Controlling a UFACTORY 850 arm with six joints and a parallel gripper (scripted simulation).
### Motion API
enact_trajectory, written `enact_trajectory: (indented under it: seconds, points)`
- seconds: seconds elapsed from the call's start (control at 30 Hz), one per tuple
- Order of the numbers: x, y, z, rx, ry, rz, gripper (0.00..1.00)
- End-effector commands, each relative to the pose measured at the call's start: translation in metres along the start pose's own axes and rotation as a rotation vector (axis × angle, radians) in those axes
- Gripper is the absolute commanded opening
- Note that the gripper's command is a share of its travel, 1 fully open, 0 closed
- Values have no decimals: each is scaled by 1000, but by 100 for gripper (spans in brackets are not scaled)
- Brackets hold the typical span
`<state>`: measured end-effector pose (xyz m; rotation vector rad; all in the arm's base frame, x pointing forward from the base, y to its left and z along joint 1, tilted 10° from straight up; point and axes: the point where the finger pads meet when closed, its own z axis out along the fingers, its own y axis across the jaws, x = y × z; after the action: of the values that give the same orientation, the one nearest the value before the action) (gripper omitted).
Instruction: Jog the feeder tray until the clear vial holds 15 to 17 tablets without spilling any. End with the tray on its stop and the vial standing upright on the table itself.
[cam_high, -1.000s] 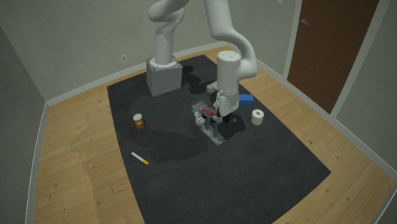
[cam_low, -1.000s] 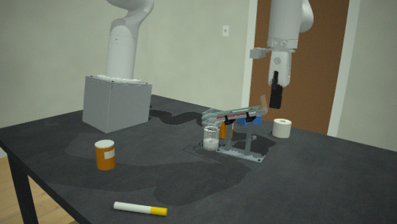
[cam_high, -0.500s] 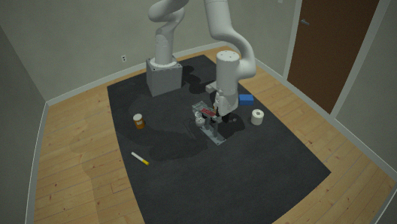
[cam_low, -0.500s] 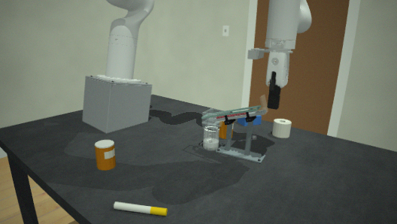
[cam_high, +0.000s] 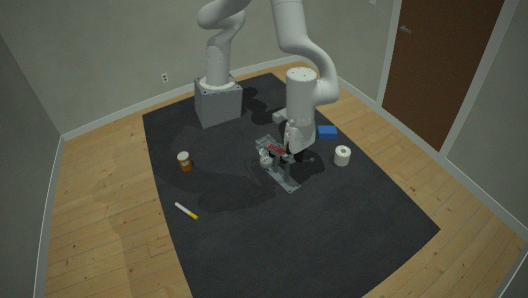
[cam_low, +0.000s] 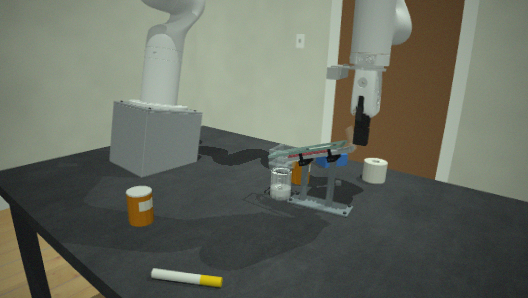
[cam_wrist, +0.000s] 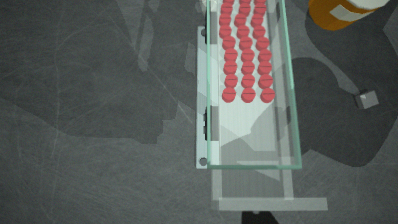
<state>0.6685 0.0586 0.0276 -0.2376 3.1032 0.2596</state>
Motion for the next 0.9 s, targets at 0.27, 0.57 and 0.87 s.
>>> enact_trajectory:
  seconds: [0.27,0.57,0.87]
  points:
    - [3,0,0,0,-2,0,0]
    - [-1,0,-1,0,-2,0,0]
    - [-18,0,-7,0,-2,0,0]
